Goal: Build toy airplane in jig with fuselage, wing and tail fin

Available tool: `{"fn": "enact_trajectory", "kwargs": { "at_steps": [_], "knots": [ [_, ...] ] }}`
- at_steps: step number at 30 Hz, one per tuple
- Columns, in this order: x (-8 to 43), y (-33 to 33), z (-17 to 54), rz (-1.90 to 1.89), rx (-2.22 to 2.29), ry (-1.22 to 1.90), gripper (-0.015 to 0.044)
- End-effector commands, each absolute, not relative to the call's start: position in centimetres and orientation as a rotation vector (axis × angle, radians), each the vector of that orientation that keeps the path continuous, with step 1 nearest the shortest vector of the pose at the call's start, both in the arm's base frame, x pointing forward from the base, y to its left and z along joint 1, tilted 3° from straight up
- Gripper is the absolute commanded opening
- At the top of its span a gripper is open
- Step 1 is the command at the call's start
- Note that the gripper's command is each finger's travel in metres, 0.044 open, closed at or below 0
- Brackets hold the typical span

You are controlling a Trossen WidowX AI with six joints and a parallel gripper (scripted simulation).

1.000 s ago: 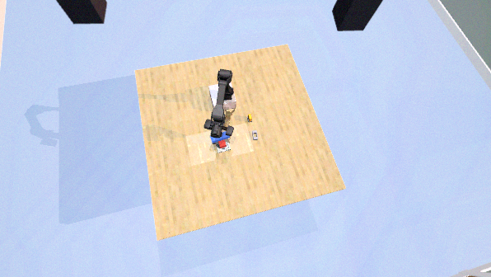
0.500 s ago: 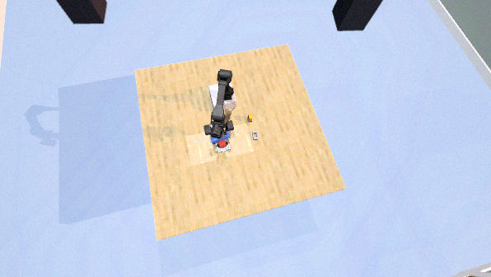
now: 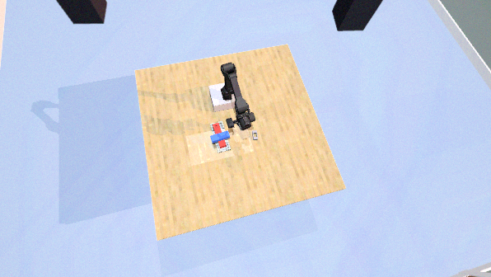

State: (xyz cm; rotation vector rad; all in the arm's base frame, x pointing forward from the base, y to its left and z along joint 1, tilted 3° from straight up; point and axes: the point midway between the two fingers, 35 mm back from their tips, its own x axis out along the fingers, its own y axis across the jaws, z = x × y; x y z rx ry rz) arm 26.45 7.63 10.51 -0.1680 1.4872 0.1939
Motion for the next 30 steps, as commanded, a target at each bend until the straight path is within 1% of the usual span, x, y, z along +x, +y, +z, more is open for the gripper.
{"fn": "enact_trajectory", "kwargs": {
  "at_steps": [1,11,16,21,30],
  "knots": [
    [23.7,10.6,10.0,0.211,-0.167,1.499,0.044],
    [15.5,16.2,9.2,0.147,-0.127,1.503,0.044],
    [15.4,16.2,8.9,0.146,-0.126,1.502,0.044],
    [15.7,16.3,3.7,0.145,-0.127,1.503,0.044],
    [15.8,16.3,1.9,0.145,-0.127,1.503,0.044]
  ]
}}
